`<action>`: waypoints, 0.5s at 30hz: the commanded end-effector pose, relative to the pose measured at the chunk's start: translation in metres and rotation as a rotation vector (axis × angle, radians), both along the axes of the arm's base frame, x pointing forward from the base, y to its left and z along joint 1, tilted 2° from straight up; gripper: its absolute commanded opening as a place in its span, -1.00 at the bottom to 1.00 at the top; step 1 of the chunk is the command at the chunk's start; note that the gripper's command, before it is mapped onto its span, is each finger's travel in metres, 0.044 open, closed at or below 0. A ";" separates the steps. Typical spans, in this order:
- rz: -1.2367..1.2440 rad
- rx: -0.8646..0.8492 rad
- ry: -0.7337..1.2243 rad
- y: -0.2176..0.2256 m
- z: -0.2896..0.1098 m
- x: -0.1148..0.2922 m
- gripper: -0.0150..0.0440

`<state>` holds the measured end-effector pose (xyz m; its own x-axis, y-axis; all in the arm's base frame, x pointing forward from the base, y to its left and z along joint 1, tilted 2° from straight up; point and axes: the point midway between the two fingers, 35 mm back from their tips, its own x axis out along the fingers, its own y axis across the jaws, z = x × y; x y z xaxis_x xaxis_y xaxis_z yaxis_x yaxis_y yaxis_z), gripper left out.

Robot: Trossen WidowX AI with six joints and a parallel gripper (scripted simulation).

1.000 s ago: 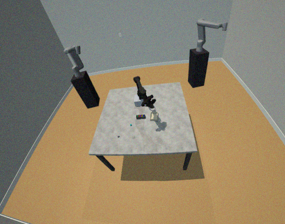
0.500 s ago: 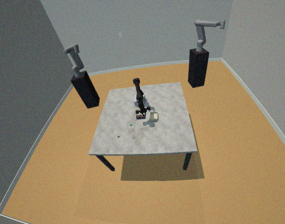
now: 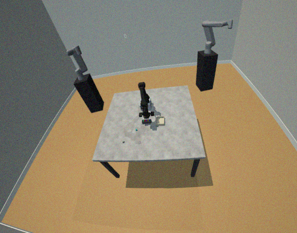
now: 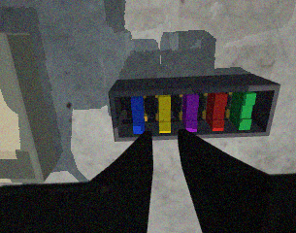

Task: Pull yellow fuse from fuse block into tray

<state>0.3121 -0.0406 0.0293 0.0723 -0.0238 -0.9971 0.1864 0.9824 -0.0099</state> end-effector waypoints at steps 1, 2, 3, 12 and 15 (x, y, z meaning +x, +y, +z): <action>-0.007 -0.002 0.008 -0.001 -0.004 -0.002 -0.24; -0.007 -0.002 0.008 -0.001 -0.004 -0.002 -0.24; -0.007 -0.002 0.008 -0.001 -0.005 -0.002 -0.24; -0.007 -0.003 0.008 -0.002 -0.014 -0.001 -0.24; -0.007 -0.003 0.008 -0.002 -0.017 0.000 -0.24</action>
<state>0.3134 -0.0422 0.0170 0.0724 -0.0246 -0.9971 0.1908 0.9816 -0.0104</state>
